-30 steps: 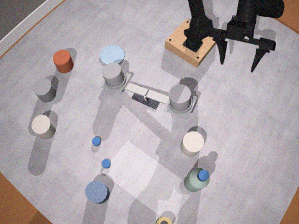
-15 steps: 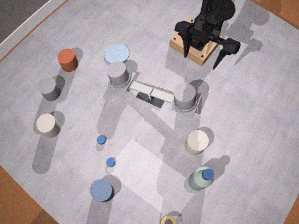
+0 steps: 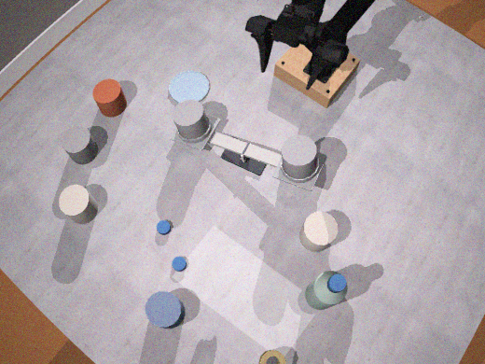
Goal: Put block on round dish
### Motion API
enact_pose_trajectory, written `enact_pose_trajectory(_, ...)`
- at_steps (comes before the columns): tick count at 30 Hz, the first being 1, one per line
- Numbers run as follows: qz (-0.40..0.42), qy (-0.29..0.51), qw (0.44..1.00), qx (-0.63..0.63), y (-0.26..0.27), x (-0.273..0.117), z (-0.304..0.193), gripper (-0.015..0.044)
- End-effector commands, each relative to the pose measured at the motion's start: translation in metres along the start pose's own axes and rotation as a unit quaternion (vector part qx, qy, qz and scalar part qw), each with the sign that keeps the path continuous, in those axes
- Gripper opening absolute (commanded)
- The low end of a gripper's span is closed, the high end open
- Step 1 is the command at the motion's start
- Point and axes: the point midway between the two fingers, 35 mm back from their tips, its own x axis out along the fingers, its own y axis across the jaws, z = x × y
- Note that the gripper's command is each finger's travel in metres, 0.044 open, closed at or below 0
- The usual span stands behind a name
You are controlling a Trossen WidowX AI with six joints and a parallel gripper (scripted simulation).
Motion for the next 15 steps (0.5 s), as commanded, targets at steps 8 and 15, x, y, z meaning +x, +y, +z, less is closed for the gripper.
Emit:
enact_pose_trajectory(8,-0.021,-0.065,0.997,-0.033,-0.039,-0.017,-0.016,0.044)
enact_pose_trajectory(15,-0.019,-0.051,0.999,0.005,-0.047,-0.016,-0.013,0.044)
